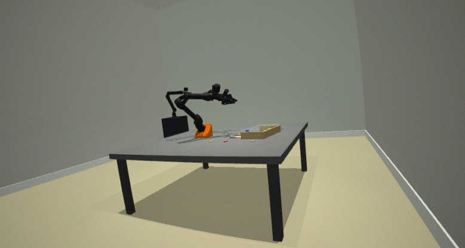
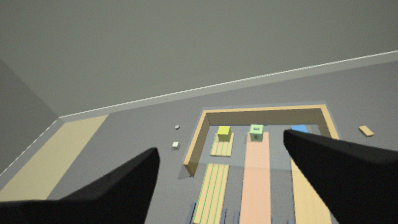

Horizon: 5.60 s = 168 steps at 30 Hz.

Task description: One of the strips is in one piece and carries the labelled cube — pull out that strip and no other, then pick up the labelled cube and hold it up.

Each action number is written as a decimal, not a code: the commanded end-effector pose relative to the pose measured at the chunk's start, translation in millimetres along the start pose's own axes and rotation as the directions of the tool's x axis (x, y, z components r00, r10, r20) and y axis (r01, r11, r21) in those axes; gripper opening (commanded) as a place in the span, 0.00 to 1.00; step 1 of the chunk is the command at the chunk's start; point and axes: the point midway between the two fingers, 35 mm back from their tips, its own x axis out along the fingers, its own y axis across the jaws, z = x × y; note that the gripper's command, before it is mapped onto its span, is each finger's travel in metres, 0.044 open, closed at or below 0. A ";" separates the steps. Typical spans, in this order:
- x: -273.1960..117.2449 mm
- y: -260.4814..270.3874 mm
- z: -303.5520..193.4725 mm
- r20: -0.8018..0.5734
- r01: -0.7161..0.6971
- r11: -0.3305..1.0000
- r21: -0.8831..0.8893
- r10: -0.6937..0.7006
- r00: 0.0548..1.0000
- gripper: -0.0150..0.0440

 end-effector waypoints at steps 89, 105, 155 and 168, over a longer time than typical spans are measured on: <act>148.8 -51.9 -188.3 -0.914 0.362 0.932 -0.012 -0.157 0.374 0.25; 155.0 -55.7 -203.7 -0.914 0.363 0.932 -0.014 -0.159 0.373 0.25; 157.0 -56.1 -206.4 -0.914 0.363 0.932 -0.014 -0.159 0.373 0.25; 158.3 -56.2 -207.3 -0.914 0.363 0.932 -0.014 -0.159 0.373 0.25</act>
